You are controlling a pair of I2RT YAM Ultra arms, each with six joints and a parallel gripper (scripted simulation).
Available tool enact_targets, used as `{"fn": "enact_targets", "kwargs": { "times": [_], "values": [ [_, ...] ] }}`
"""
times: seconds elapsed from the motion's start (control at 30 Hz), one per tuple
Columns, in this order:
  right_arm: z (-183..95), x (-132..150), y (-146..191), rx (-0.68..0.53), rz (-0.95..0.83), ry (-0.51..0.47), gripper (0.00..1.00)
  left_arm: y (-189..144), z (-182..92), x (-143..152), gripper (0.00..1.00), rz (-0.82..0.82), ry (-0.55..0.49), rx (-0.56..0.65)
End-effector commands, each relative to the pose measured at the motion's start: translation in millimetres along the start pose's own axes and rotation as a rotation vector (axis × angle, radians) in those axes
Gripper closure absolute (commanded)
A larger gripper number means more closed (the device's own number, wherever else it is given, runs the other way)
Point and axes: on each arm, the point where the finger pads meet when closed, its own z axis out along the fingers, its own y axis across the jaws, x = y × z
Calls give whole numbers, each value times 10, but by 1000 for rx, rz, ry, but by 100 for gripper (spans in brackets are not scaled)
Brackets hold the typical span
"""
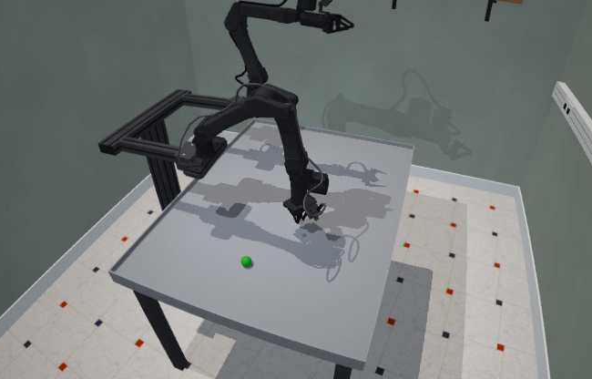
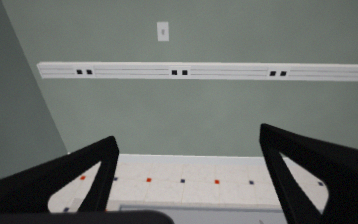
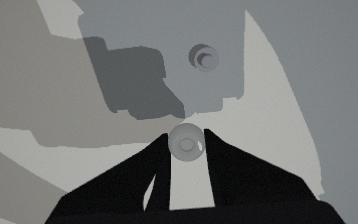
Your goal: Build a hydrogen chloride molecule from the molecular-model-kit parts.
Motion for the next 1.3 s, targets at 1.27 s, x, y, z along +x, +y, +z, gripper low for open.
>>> {"fn": "enact_targets", "kwargs": {
  "times": [1.27],
  "values": [
    [-158,-75,-1396,-16,-89,-50,100,-34,-85,-64,0,9,-9,17]
  ]
}}
